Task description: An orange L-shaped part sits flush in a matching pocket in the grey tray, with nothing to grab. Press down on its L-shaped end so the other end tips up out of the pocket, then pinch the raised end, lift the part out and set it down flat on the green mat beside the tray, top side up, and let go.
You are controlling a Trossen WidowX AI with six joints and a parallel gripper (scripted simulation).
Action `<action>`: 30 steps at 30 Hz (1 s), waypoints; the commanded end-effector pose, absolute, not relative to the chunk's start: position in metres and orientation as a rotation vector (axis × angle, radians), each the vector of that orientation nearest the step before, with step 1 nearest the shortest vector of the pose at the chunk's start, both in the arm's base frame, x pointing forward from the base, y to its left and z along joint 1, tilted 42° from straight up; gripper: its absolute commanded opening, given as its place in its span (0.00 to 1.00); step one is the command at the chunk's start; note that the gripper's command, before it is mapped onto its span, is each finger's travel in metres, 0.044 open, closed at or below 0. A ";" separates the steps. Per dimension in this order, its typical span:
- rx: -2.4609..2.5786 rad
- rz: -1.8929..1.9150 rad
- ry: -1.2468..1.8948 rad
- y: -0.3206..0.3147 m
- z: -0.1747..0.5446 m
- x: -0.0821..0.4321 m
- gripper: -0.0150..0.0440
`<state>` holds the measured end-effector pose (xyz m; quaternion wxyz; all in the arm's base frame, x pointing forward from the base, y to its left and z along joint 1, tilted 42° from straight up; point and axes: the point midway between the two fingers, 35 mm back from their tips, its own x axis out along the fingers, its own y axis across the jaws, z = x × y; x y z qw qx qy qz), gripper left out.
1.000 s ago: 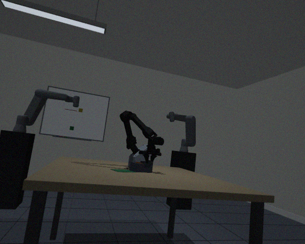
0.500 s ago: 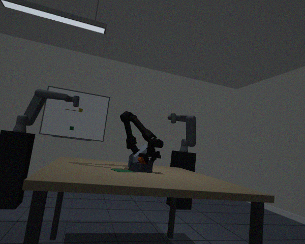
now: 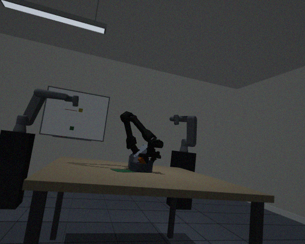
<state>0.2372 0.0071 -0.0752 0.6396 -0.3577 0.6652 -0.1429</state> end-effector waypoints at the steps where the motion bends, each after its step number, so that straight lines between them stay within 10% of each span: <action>1: -0.827 -0.332 1.524 0.004 -0.076 0.236 0.56; 30: -0.823 -0.328 1.525 0.079 0.006 0.228 0.56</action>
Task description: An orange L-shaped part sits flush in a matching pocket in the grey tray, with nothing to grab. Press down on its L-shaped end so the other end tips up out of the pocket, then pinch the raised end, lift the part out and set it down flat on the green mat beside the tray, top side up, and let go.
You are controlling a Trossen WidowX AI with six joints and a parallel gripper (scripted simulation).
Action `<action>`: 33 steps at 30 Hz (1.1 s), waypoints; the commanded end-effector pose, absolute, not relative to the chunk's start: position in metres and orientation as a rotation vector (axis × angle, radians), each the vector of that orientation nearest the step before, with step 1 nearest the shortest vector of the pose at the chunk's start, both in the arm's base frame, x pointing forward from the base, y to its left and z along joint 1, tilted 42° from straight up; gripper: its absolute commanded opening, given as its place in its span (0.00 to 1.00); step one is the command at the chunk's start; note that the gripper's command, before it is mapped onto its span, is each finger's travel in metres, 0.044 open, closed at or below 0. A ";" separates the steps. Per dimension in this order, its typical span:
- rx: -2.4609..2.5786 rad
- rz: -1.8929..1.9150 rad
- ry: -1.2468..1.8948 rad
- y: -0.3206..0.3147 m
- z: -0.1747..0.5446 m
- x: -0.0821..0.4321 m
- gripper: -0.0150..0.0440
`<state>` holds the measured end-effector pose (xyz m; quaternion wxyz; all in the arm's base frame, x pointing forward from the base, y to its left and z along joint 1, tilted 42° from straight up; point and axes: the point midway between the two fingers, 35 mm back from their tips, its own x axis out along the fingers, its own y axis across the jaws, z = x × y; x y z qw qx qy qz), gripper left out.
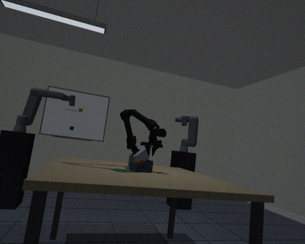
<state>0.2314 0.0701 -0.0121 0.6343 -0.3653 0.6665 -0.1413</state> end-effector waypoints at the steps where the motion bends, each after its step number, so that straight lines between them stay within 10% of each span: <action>1: -0.823 -0.328 1.525 0.079 0.006 0.228 0.56; 33: -0.834 -0.328 1.528 0.077 0.002 0.228 0.56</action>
